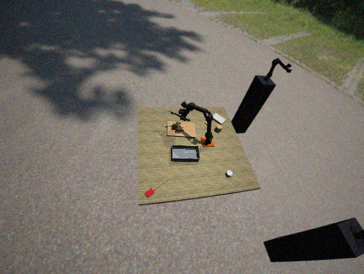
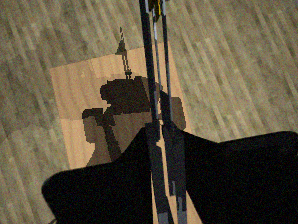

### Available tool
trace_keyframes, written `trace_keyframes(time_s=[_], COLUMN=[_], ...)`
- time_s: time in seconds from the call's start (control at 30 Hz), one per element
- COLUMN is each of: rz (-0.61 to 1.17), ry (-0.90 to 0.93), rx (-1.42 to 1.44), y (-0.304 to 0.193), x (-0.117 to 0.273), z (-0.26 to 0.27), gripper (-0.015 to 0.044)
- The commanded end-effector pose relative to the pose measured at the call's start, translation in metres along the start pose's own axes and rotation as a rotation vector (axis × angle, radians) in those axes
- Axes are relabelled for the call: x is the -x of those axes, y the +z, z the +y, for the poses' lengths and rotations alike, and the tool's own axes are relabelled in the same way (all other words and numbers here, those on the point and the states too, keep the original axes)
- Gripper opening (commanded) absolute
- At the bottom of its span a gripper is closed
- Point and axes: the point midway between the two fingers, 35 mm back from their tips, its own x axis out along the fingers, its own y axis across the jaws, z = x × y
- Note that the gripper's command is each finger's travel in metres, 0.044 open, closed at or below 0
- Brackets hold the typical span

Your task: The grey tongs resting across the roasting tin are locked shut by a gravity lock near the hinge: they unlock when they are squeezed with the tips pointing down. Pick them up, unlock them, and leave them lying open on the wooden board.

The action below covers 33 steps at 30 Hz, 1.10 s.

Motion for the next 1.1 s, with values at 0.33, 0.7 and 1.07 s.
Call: trace_keyframes(time_s=[0.33,0.7,1.07], rz=[-0.240,-0.410,-0.570], ry=[0.002,0.005,0.009], rx=[-0.017,-0.009,0.019], y=[0.001,-0.005,-0.015], x=[0.004,0.007,0.013], z=[-0.005,-0.006,-0.002], gripper=[-0.0150,-0.0150,-0.0150])
